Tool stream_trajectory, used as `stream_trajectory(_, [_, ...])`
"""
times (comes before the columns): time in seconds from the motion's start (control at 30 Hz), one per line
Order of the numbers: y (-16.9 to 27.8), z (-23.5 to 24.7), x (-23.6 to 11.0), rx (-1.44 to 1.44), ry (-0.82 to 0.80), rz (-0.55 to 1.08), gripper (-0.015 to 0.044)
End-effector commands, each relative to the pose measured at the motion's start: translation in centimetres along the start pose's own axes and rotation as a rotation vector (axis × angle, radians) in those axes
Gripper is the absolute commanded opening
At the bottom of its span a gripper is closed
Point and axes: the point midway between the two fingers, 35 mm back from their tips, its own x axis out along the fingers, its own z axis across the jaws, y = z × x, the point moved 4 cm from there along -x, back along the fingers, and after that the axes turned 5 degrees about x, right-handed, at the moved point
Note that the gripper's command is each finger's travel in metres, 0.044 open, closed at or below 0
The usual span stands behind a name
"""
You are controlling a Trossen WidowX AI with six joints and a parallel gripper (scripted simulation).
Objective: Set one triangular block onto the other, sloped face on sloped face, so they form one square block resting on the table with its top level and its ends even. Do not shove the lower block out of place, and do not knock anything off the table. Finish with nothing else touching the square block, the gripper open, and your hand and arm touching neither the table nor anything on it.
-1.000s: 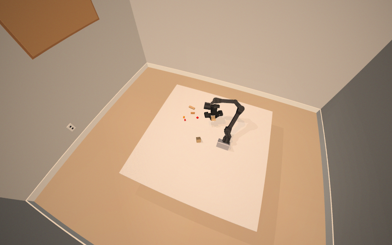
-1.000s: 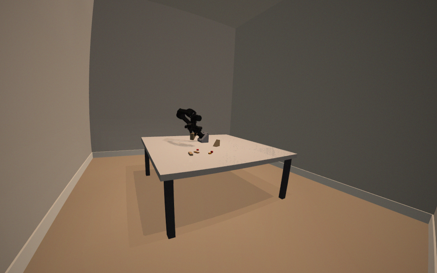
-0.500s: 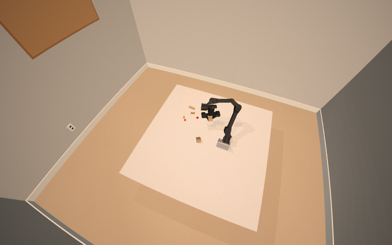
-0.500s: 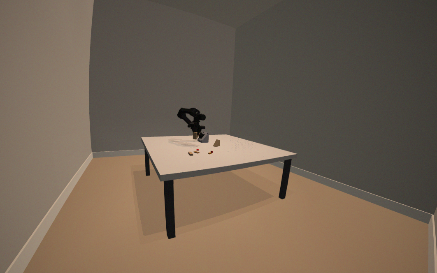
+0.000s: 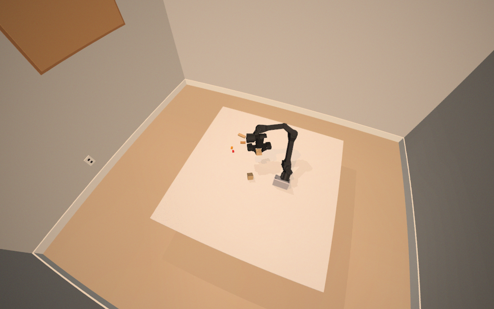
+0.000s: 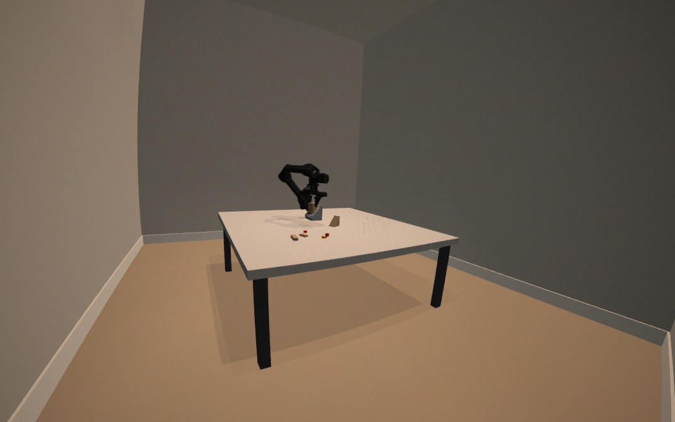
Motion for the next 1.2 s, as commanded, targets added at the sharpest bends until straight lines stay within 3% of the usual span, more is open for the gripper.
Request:
stream_trajectory(0.0, [0.9,1.2,-0.6,0.003,-0.007,0.003,0.0000])
stream_trajectory(0.77, [8.7,7.2,-2.7,0.009,0.000,-0.017,0.0000])
stream_trajectory(1.17, [10.7,7.4,2.2,0.010,0.008,-0.019,0.0000])
